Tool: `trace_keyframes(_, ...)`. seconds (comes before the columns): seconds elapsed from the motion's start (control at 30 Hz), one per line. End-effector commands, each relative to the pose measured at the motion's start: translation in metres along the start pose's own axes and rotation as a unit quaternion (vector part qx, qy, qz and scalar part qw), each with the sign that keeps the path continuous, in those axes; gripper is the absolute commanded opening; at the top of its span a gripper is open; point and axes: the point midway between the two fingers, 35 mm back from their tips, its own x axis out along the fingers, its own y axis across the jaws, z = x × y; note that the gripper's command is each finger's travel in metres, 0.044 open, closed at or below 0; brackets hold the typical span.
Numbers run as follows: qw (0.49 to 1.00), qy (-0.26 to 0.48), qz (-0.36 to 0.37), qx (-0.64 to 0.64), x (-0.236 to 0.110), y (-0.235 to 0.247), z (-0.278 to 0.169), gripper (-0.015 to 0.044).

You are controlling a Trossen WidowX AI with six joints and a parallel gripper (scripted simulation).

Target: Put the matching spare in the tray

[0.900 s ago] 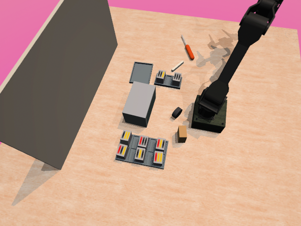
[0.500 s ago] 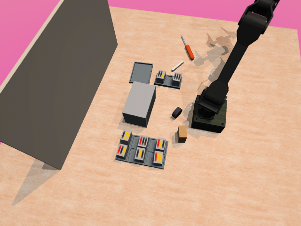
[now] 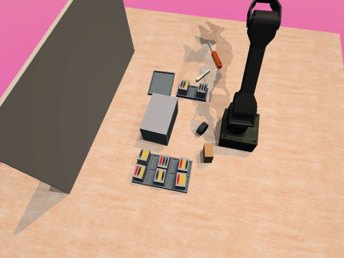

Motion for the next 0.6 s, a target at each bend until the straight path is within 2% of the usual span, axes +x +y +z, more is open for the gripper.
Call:
trace_keyframes(0.0,0.989,-0.045,0.044,0.135,0.032,-0.01,0.059,0.044)
trace_keyframes(0.3,0.903,-0.116,0.186,0.37,0.061,-0.034,0.202,0.044)
trace_keyframes(0.57,0.789,-0.142,0.348,0.487,0.035,-0.061,0.339,0.044)
